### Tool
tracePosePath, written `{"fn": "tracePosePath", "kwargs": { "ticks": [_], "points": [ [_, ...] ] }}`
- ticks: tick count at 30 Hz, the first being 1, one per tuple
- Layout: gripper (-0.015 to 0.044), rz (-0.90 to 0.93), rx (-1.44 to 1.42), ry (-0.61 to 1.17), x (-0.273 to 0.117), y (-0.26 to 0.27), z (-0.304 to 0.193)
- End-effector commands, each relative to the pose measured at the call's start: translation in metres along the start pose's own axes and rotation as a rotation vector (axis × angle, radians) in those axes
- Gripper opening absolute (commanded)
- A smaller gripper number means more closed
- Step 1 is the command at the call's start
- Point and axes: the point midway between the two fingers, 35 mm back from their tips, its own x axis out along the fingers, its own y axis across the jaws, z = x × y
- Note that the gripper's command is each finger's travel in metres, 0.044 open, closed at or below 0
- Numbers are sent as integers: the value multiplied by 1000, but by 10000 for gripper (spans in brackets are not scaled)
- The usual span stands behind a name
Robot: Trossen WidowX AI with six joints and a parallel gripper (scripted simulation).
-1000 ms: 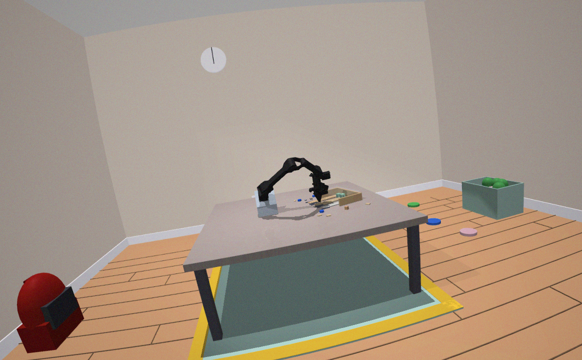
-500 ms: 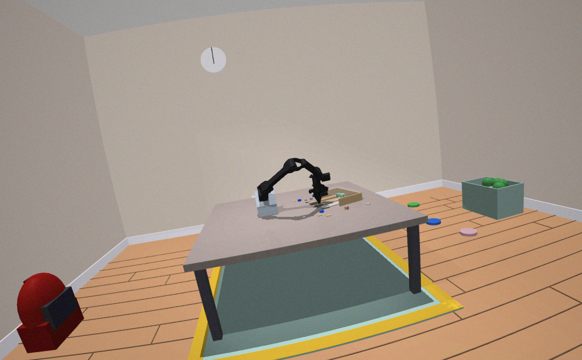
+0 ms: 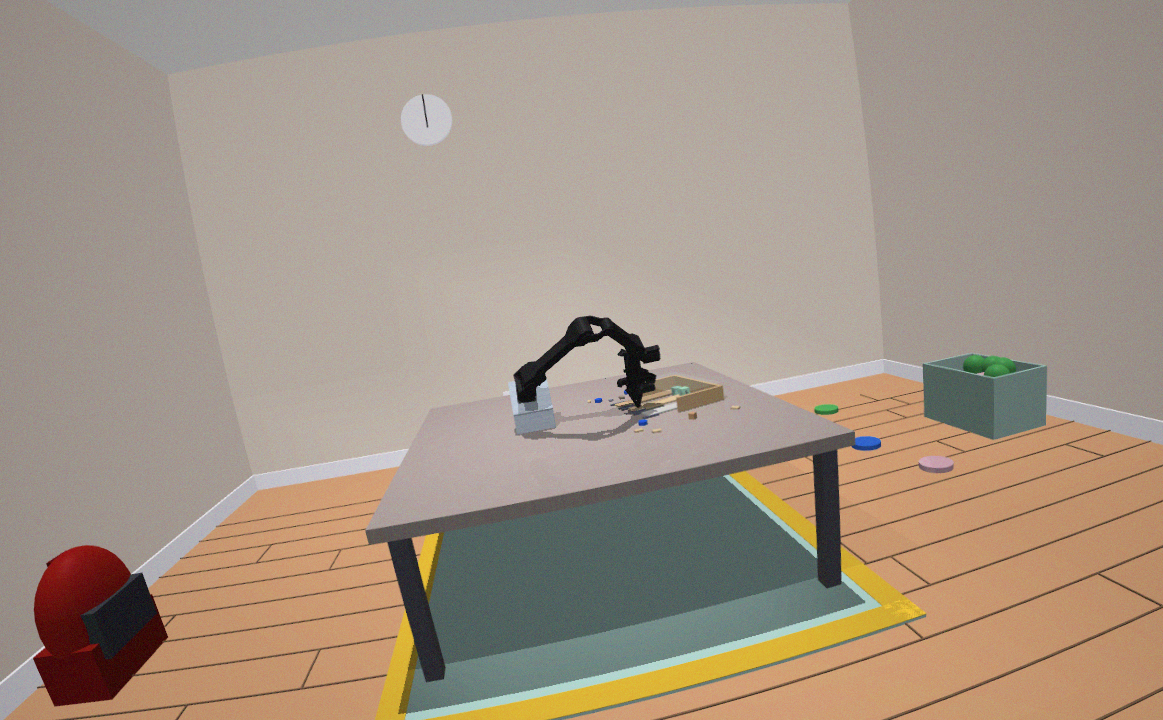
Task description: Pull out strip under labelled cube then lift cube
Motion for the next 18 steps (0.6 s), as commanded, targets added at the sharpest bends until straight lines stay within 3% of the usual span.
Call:
{"fn": "tracePosePath", "kwargs": {
  "ticks": [1,18],
  "points": [
    [0,-5,-6,2,1,-1,0],
    [0,-5,-6,2,3,-1,0]
  ]
}}
